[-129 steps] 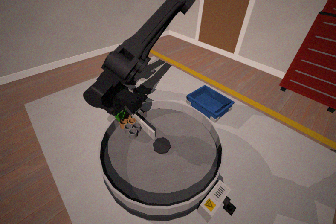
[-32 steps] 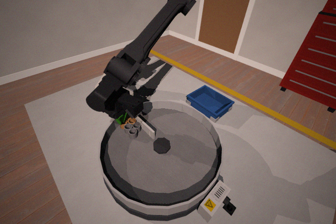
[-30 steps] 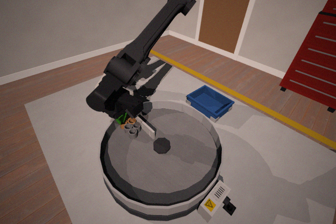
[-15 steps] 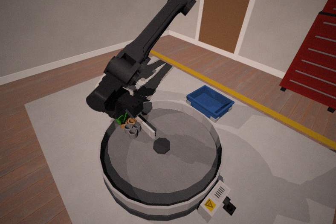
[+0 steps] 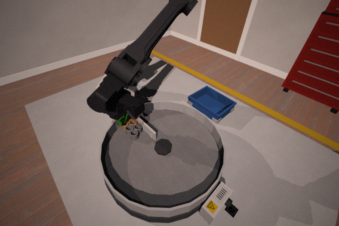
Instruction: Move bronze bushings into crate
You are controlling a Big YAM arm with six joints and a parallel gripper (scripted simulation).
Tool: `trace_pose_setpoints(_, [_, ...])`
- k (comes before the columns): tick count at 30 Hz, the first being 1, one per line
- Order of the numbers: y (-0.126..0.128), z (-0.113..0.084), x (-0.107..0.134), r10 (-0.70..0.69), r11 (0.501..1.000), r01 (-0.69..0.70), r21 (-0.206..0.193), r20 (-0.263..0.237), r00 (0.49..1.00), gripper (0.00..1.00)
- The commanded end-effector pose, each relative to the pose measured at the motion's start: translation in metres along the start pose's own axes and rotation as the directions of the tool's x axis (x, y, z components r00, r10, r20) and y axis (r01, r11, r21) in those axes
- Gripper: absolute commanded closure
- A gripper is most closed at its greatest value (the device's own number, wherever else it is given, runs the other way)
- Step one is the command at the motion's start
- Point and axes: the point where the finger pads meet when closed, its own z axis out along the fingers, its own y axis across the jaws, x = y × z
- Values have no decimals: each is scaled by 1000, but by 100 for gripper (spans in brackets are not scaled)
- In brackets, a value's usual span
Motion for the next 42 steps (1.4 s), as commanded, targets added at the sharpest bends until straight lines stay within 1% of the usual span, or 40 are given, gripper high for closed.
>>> trace_pose_setpoints(1, [-2, -3, 3, 18, 1000, -18, 10, 11, 1000, 87])
trace_pose_setpoints(5, [-3, -1, 3, 16, 1000, -16, 12, 12, 1000, 87])
trace_pose_setpoints(12, [-2, 5, 6, 17, 1000, -17, 4, 7, 1000, 87])
trace_pose_setpoints(42, [-1, 5, 6, 19, 1000, -19, 0, 6, 1000, 87])
